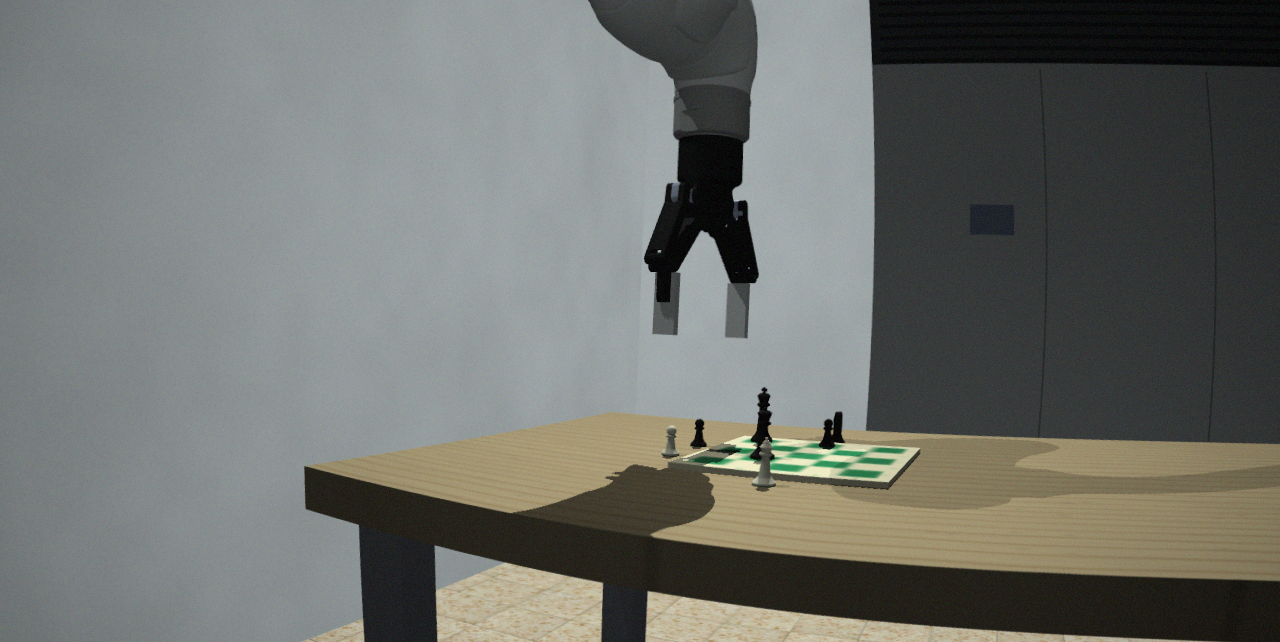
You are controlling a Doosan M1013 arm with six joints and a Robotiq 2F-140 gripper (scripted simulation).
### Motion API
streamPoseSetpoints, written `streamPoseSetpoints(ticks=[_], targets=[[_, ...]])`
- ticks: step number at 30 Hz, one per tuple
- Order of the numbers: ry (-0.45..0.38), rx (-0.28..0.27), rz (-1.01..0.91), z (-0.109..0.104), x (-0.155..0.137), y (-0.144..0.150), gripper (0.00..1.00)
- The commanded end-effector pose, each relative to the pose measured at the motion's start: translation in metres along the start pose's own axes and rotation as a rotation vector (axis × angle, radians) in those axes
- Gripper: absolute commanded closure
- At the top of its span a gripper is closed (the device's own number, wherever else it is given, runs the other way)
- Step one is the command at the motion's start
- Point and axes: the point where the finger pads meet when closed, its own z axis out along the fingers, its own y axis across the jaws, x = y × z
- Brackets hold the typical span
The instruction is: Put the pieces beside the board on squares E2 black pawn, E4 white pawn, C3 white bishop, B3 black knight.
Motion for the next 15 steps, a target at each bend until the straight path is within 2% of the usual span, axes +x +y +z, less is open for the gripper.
streamPoseSetpoints(ticks=[1,3,5,6,7,9,10,15], targets=[[-0.006,0.012,0.279,0.0086,-0.0009,-0.0034,0.0],[-0.007,0.012,0.406,0.0101,-0.0009,-0.0034,0.0],[-0.007,0.012,0.406,0.0101,-0.0009,-0.0034,0.0],[-0.01,0.018,0.557,0.0105,-0.0009,-0.0034,0.0],[-0.011,0.021,0.613,0.0108,-0.0009,-0.0034,0.0],[-0.012,0.023,0.637,0.0109,-0.0009,-0.0034,0.0],[-0.012,0.023,0.637,0.0109,-0.0009,-0.0034,0.8],[-0.012,0.023,0.637,0.0109,-0.0009,-0.0034,0.8]])
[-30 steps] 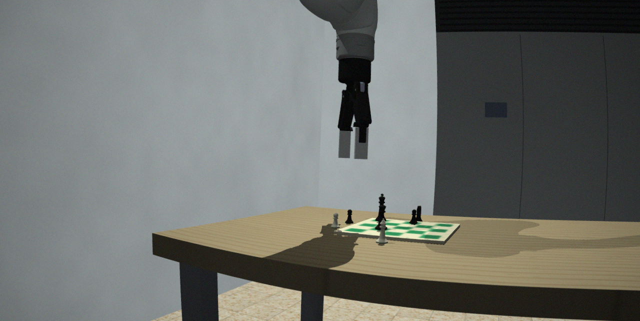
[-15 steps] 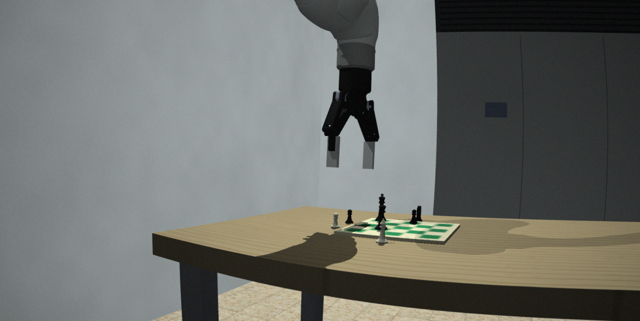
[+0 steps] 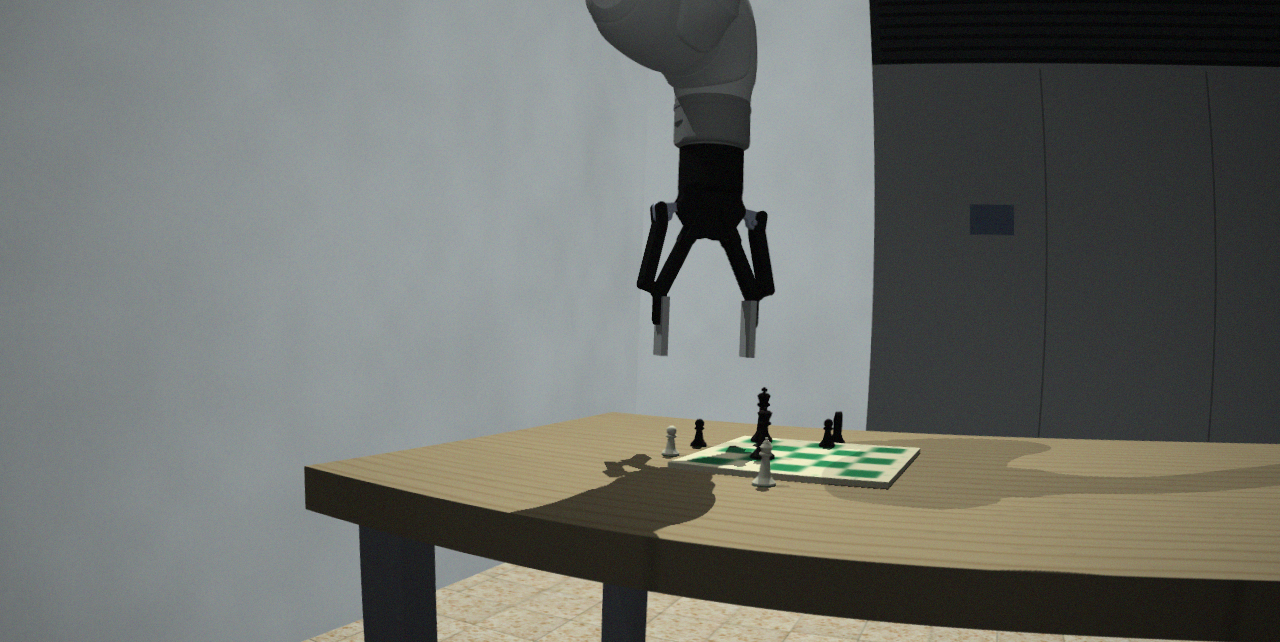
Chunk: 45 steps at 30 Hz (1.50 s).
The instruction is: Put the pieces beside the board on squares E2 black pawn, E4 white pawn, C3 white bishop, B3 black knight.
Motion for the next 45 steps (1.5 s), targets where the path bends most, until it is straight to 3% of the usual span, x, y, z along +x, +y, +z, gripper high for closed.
streamPoseSetpoints(ticks=[1,45], targets=[[-0.007,0.004,0.016,0.0018,0.0011,0.0023,0.8],[-0.008,0.004,0.017,0.0075,0.0011,0.0023,0.8]])
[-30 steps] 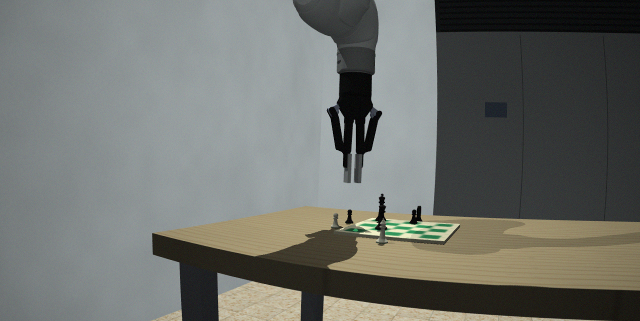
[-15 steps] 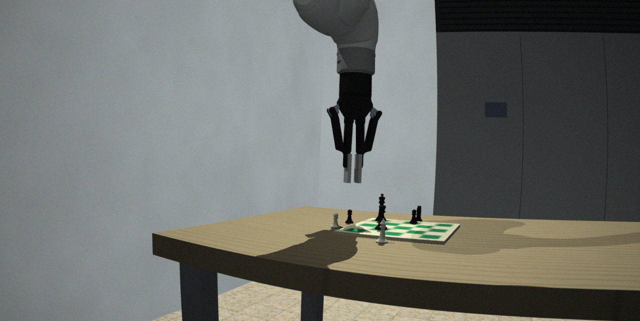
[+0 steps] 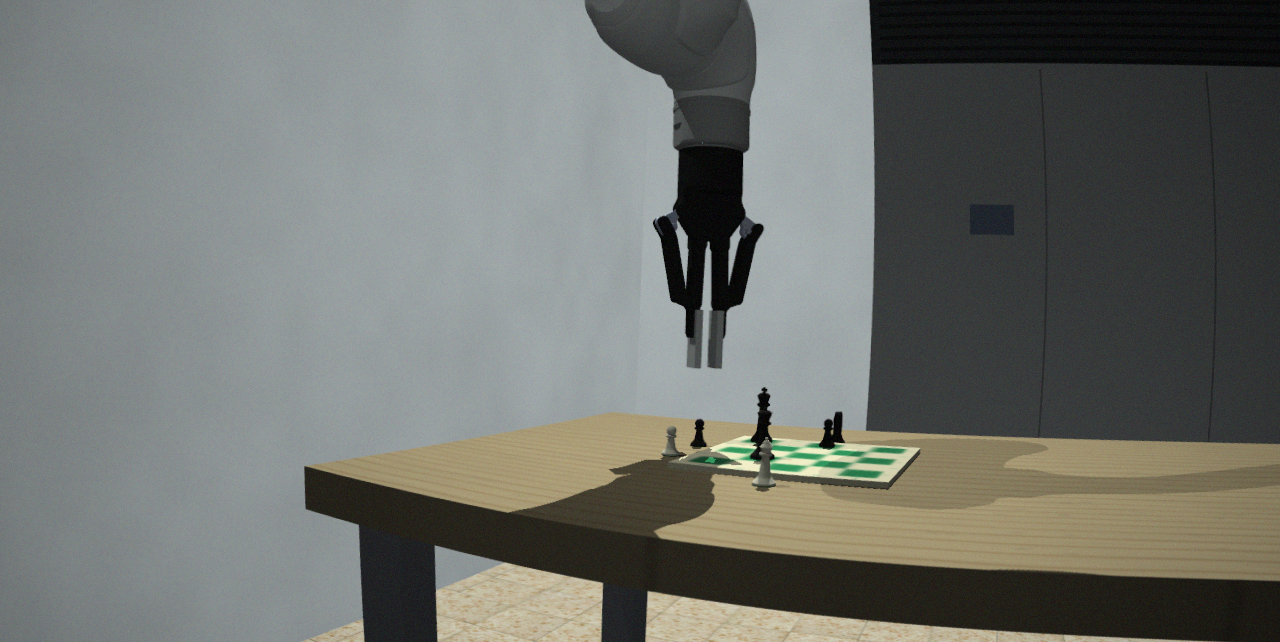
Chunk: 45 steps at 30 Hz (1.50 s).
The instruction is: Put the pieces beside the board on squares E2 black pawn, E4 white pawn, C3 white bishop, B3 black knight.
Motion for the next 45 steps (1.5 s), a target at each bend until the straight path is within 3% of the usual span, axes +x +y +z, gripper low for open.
streamPoseSetpoints(ticks=[1,28,45], targets=[[-0.004,-0.001,-0.003,0.005,0.002,0.003,0.8],[-0.004,-0.001,-0.003,0.042,0.002,0.003,0.8],[-0.004,-0.001,-0.003,0.051,0.002,0.003,0.8]])
